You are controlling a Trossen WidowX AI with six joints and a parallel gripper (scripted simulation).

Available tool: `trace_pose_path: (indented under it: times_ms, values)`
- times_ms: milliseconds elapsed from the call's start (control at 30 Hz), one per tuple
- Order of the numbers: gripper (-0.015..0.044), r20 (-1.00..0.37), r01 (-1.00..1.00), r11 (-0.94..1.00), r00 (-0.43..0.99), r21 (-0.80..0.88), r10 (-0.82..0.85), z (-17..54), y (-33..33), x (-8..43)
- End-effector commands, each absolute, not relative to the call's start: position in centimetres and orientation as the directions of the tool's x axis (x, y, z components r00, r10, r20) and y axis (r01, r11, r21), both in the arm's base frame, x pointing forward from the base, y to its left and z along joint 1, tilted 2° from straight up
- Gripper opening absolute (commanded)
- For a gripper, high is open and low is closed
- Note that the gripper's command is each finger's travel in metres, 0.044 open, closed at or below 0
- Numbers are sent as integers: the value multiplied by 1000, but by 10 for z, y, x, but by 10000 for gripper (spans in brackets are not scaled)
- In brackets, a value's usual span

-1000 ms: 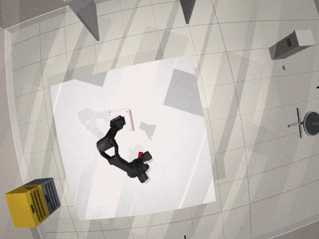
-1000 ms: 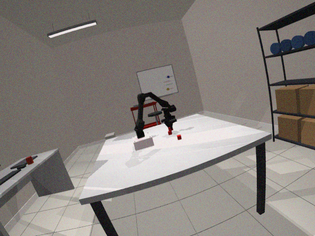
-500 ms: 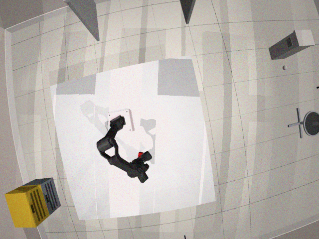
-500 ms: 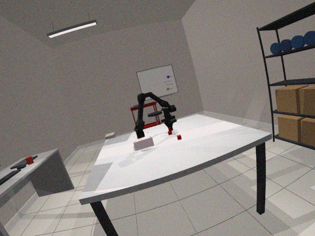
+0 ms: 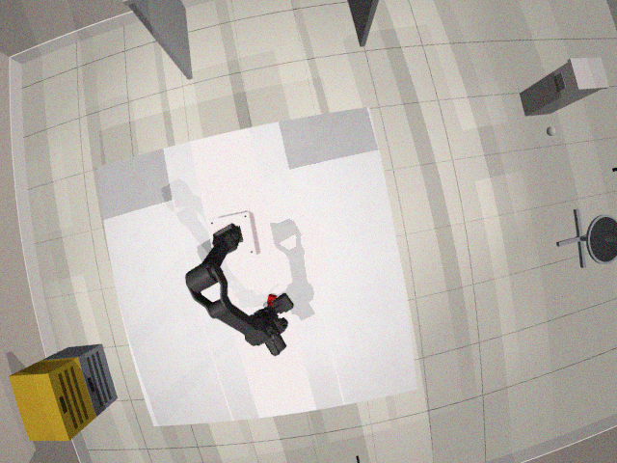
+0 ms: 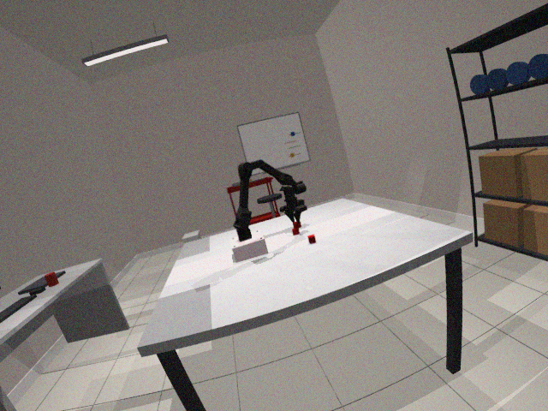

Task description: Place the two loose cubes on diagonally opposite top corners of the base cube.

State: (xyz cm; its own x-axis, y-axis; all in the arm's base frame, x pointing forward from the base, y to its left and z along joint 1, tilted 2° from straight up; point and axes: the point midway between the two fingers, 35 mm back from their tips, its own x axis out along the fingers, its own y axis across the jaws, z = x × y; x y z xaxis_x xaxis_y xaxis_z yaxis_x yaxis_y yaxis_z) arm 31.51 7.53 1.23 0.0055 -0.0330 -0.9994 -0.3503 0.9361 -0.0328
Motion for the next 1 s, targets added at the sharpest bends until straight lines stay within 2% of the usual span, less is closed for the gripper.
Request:
trace_pose_path:
  times_ms: [0,400,467,500,967]
  values:
    - [205,-999,-349,936,9,-33,-32,20,76,316]
    - [205,-999,-349,936,9,-33,-32,33,76,316]
    - [258,-999,-361,932,9,-33,-32,31,73,317]
    - [265,-999,-372,928,9,-33,-32,32,70,318]
    - [265,-999,-687,725,22,-37,-30,60,-39,334]
